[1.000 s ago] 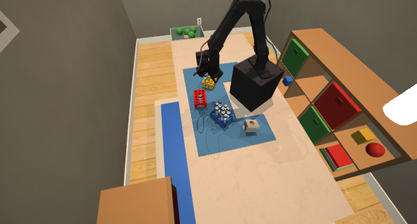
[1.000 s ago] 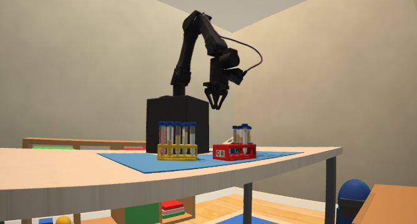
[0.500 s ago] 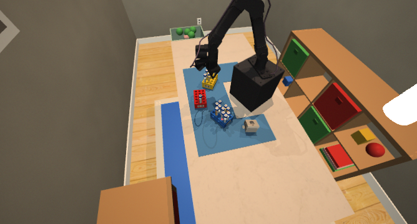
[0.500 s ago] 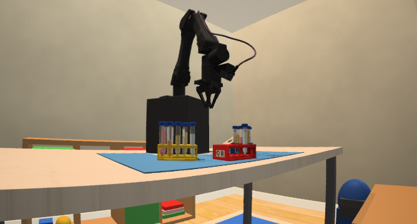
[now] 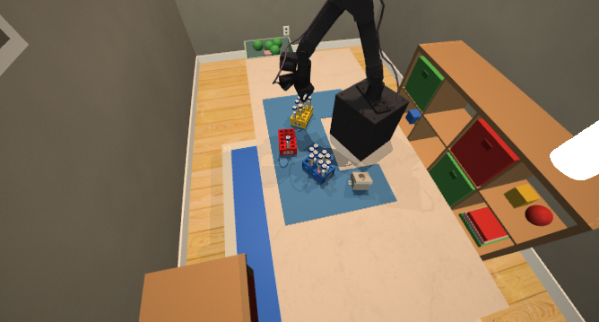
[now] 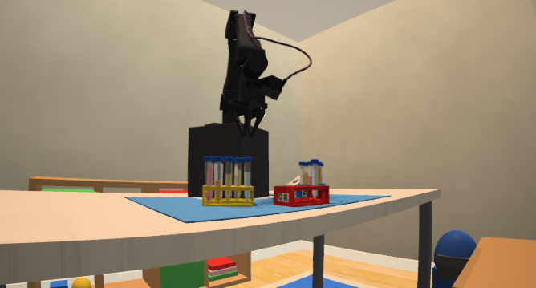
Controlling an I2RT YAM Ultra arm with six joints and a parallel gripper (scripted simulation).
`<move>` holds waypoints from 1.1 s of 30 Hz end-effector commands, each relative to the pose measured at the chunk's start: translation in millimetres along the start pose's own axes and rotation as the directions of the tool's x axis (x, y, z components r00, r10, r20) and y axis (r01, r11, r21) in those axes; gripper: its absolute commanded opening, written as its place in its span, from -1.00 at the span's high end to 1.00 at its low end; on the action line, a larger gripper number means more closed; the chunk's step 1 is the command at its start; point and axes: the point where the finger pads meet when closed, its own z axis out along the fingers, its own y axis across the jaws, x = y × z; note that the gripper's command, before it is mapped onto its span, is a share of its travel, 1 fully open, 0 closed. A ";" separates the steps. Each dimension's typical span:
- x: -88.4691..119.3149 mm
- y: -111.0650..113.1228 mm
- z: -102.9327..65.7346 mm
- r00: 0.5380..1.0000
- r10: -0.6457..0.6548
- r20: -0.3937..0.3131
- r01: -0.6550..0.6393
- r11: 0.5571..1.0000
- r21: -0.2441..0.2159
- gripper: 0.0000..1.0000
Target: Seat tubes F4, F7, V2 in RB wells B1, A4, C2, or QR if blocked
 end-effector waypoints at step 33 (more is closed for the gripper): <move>12.0 -24.2 23.9 0.999 -0.049 -0.014 0.048 0.999 -0.021 0.40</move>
